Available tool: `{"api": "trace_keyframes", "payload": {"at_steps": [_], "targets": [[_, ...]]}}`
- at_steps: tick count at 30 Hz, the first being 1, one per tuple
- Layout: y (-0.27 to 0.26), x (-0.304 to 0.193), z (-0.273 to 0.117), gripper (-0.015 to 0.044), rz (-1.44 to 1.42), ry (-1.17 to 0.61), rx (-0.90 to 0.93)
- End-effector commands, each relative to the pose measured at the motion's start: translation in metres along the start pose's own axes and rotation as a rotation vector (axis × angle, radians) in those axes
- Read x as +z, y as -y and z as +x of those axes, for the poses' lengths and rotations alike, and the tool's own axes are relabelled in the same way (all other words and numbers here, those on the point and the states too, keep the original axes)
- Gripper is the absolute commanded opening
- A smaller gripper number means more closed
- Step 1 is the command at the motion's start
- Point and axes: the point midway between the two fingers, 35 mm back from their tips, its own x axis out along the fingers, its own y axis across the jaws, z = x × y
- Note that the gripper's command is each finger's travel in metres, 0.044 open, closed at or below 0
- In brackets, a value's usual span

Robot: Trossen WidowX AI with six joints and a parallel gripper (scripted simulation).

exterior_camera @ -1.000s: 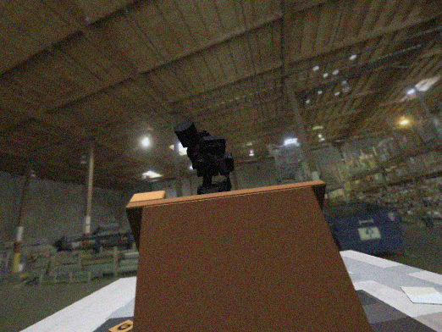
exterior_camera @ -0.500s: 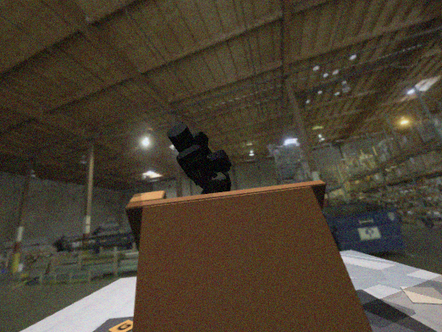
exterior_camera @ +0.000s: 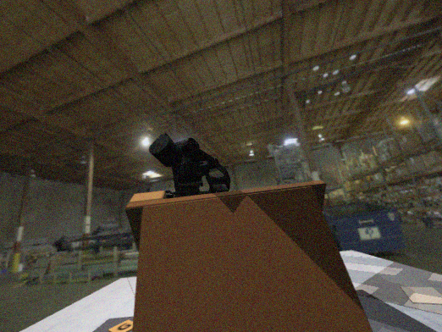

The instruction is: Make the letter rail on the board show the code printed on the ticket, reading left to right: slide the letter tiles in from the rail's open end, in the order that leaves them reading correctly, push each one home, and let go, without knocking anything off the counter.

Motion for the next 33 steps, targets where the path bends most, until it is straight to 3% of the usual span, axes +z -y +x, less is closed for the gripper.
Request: {"api": "trace_keyframes", "payload": {"at_steps": [1, 18, 33], "targets": [[0.036, -0.046, 0.044, 0.034, 0.952, -0.138, -0.111], [0.066, -0.104, 0.082, 0.034, 2.018, -0.181, -0.376], [0.08, -0.157, 0.107, 0.034, 2.907, -0.043, -0.728]]}}
